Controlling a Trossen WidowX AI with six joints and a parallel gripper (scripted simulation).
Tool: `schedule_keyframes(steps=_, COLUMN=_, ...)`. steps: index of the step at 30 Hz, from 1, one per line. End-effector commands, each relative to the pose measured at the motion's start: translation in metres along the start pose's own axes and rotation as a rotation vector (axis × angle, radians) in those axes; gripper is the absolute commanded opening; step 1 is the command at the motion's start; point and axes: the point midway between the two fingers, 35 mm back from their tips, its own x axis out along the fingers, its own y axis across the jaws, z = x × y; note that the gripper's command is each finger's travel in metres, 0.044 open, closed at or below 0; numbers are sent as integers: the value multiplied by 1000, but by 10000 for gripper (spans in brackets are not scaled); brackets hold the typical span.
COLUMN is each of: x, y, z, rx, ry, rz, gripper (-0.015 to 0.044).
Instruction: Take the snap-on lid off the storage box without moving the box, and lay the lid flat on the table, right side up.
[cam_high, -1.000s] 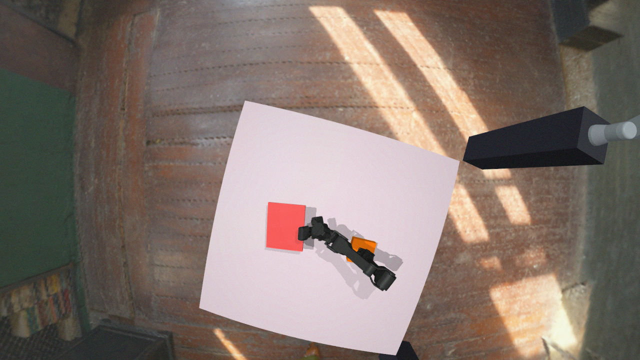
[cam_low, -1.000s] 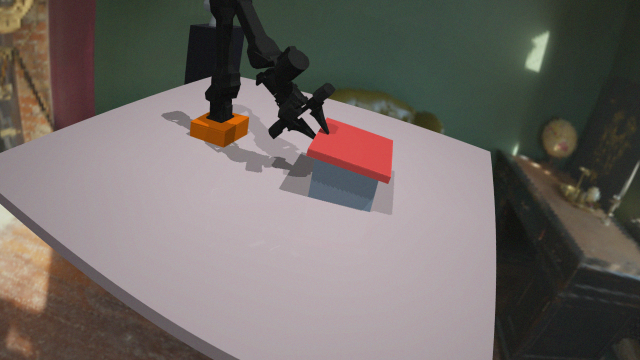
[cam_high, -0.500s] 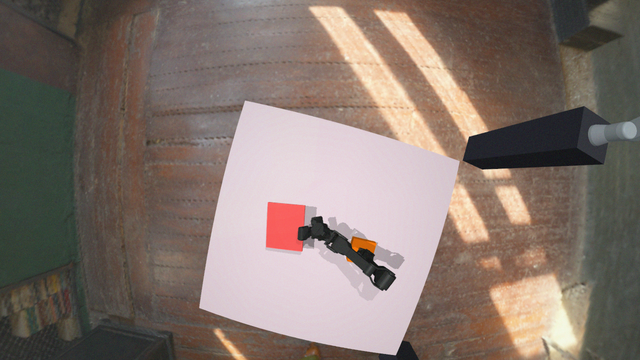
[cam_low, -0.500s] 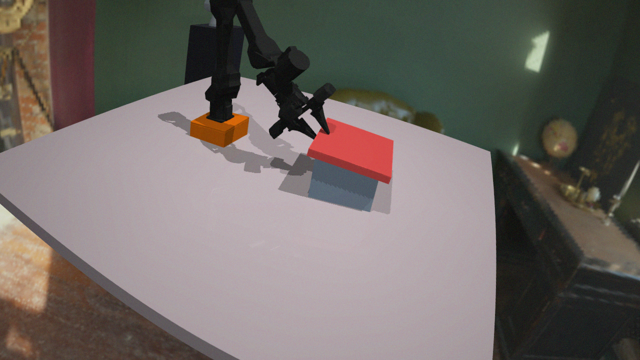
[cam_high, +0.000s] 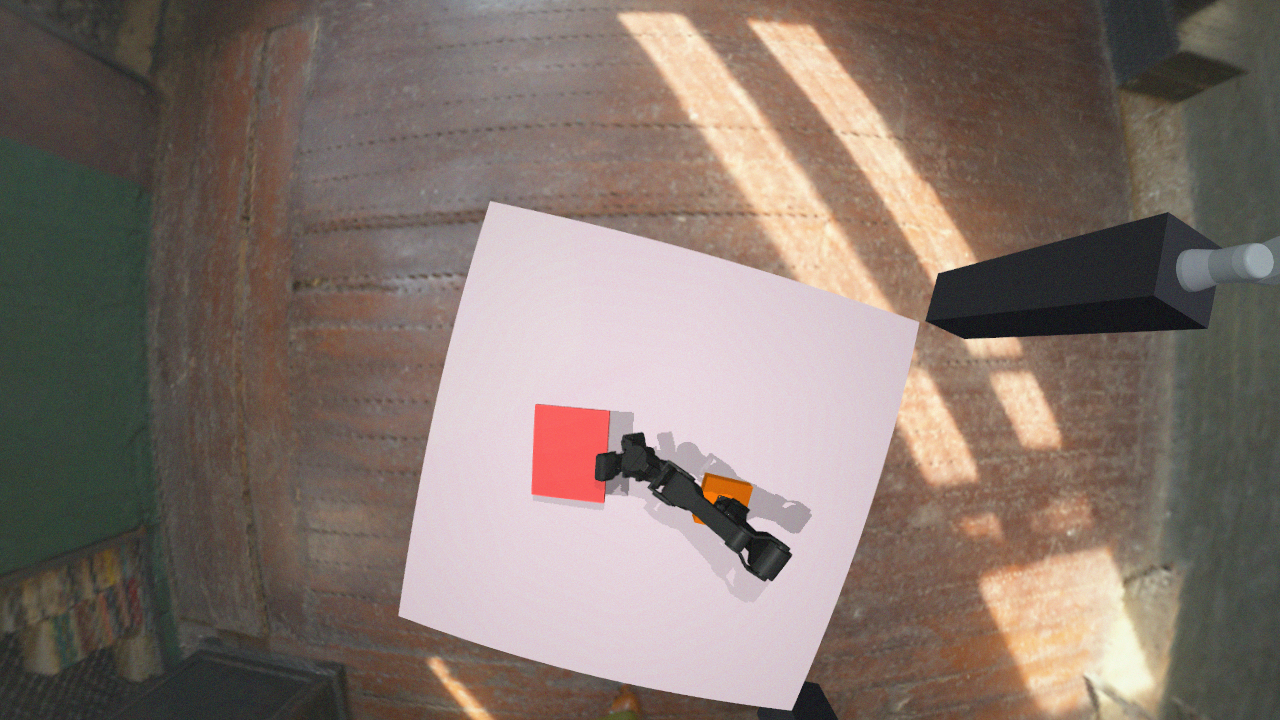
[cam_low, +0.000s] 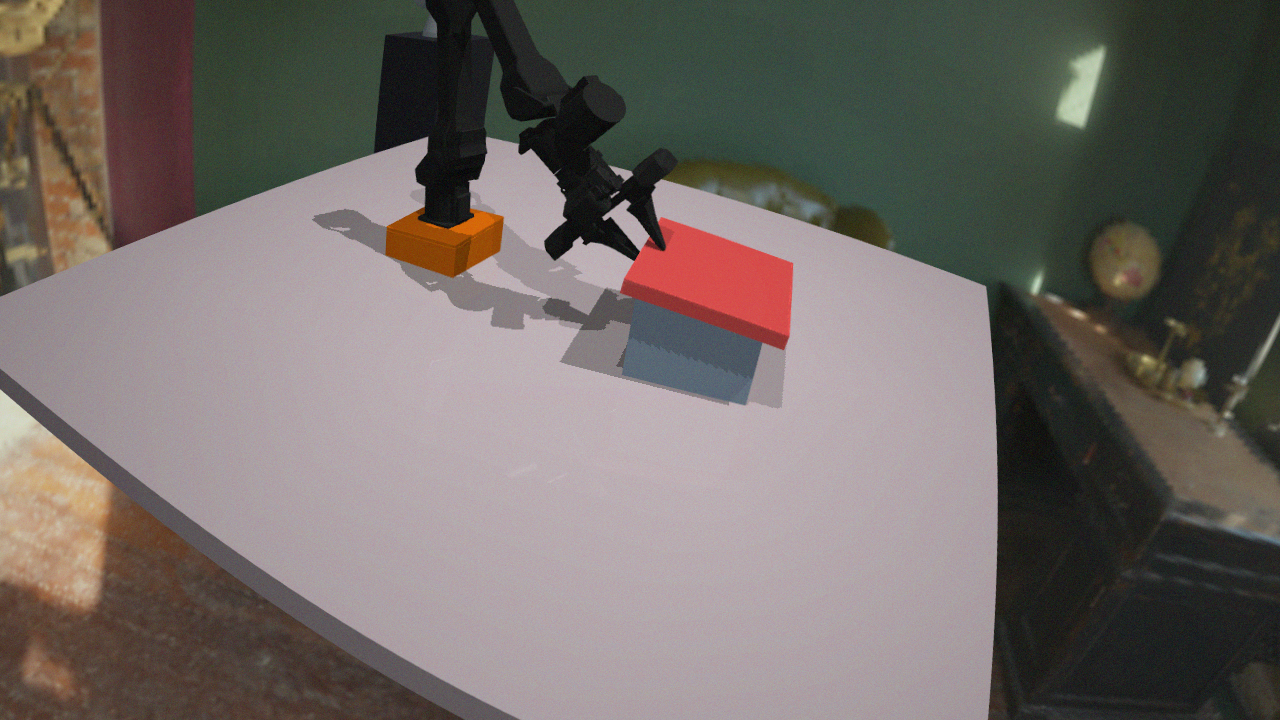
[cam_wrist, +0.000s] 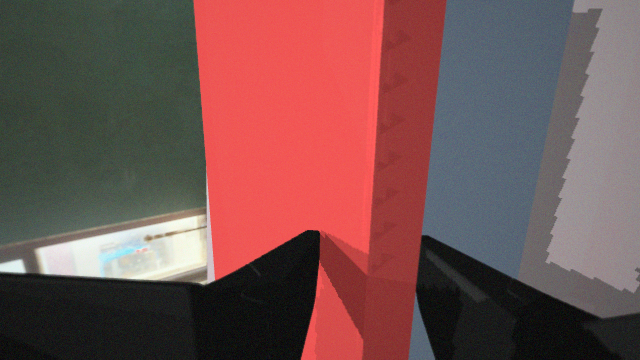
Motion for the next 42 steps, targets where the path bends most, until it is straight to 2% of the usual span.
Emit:
schedule_keyframes(steps=1, x=1, y=0, z=0, rx=2, ry=0, rz=-2, gripper=0)
schedule_keyframes(steps=25, x=2, y=1, z=0, rx=2, ry=0, rz=-2, gripper=0)
schedule_keyframes(steps=42, x=-11, y=20, z=0, rx=4, ry=0, rz=4, gripper=0)
